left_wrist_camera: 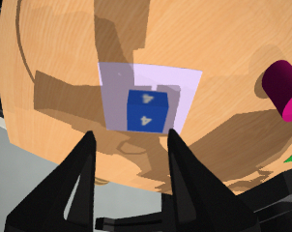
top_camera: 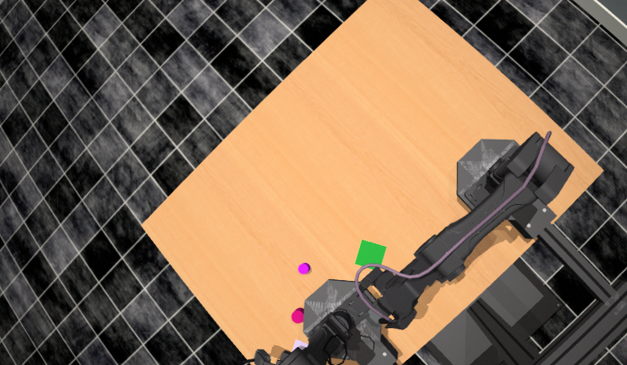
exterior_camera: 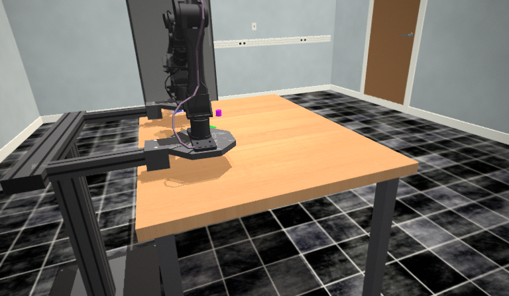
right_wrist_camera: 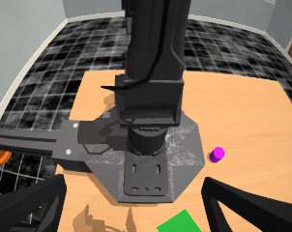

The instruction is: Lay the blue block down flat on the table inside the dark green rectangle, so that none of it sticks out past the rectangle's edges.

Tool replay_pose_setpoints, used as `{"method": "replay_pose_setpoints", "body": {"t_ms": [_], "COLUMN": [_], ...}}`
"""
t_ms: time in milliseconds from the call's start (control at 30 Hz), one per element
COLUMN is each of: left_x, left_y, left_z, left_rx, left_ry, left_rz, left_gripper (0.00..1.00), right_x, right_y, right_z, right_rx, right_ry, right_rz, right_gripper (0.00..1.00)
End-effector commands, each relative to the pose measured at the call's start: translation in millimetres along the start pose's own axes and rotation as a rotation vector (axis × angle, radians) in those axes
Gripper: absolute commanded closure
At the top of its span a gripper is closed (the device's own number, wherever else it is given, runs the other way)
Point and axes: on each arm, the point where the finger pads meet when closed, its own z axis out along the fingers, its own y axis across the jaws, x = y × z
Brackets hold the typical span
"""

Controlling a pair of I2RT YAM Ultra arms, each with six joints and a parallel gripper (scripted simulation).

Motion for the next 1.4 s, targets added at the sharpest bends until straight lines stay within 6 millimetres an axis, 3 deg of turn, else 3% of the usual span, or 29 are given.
{"method": "replay_pose_setpoints", "body": {"t_ms": [0,300,1300,1333,1367], "left_x": [6.1,13.9,8.7,8.7,8.7], "left_y": [-13.6,-13.7,-17.3,-17.3,-17.3], "left_z": [8.3,11.0,41.8,41.8,41.8], "left_rx": [0.068,0.079,0.068,0.068,0.068], "left_ry": [-0.029,-0.023,-0.028,-0.028,-0.028], "left_rz": [0.059,0.061,0.067,0.067,0.067], "left_gripper": [0.45,0.45,0.45,0.53,0.53], "right_x": [-21.6,-21.6,-21.6,-21.6,-21.6], "right_y": [3.6,3.6,3.6,3.6,3.6], "right_z": [-6.3,-6.3,-6.3,-6.3,-6.3], "right_rx": [-0.011,-0.011,-0.011,-0.011,-0.011], "right_ry": [-0.051,-0.051,-0.051,-0.051,-0.051], "right_rz": [0.003,0.003,0.003,0.003,0.003], "right_gripper": [0.0,0.0,0.0,0.0,0.0]}}
